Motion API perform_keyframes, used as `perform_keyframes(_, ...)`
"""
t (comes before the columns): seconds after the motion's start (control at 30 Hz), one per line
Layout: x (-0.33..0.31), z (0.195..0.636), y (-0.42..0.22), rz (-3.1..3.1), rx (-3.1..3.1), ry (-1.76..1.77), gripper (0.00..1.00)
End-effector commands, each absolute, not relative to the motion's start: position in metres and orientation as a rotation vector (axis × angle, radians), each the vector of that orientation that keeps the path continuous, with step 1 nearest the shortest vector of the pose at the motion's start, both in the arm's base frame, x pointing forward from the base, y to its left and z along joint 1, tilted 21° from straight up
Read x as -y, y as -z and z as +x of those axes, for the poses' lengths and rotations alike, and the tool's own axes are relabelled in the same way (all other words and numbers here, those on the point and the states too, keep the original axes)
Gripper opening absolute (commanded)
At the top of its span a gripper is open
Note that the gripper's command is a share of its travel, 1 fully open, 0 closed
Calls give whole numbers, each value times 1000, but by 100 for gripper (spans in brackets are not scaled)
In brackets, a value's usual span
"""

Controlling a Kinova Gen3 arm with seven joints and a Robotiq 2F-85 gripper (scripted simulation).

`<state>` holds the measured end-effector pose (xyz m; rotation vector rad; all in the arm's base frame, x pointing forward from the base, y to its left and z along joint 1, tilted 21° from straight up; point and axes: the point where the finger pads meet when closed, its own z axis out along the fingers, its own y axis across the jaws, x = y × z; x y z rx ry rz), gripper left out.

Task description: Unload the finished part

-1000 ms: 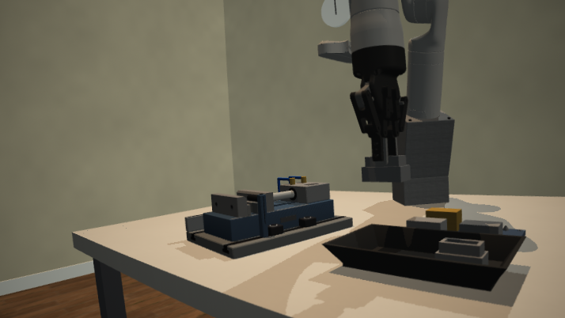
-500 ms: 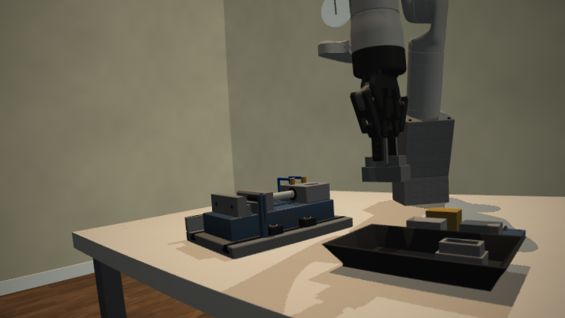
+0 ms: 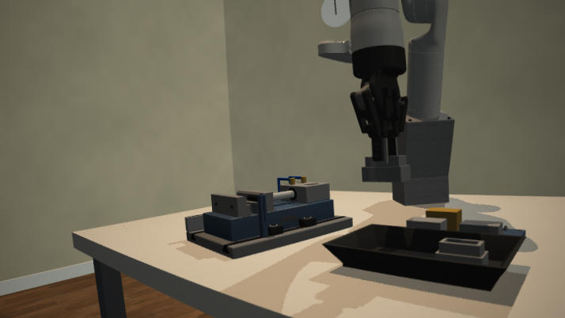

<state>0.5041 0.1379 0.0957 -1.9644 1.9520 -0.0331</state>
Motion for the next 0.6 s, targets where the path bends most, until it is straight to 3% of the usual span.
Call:
perform_keyframes(0.0,-138,505,-97,-1952,-1959,36,0)
perform_keyframes(0.57,-139,505,-99,-1948,-1966,31,0)
